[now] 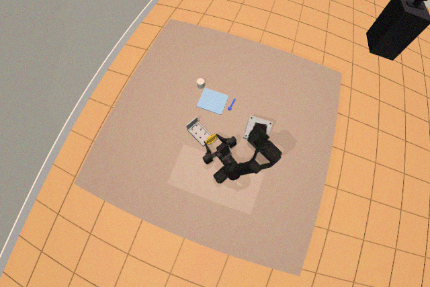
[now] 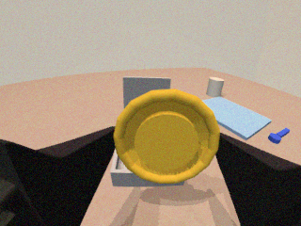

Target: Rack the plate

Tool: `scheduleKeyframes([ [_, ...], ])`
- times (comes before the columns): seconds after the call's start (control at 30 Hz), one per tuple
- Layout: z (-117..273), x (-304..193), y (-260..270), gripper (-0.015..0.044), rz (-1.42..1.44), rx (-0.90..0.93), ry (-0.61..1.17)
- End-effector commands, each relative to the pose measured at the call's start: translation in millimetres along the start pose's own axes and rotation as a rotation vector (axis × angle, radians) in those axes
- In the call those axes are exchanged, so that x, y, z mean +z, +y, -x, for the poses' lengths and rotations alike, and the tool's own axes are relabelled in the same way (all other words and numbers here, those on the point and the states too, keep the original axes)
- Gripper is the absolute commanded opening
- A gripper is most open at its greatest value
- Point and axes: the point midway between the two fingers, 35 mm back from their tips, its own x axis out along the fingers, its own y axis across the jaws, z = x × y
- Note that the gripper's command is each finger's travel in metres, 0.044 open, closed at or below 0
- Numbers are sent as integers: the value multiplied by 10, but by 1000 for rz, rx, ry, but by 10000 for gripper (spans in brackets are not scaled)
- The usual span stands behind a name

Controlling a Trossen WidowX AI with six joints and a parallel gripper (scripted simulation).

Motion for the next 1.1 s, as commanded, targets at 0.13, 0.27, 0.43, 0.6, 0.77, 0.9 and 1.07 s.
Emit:
scheduleKeyframes([
  [0.13,122,-21,59,0,-8,142,-54],
  [0.27,125,-21,61,0,-9,145,-55],
  [0.43,121,-21,61,0,-9,145,-55],
  [0.6,29,-8,73,0,-9,141,-52],
  [0.77,-27,4,84,0,-8,141,-51],
  [0.9,-102,13,99,0,-13,143,-52],
  [1.07,-130,20,105,0,-15,144,-53],
])
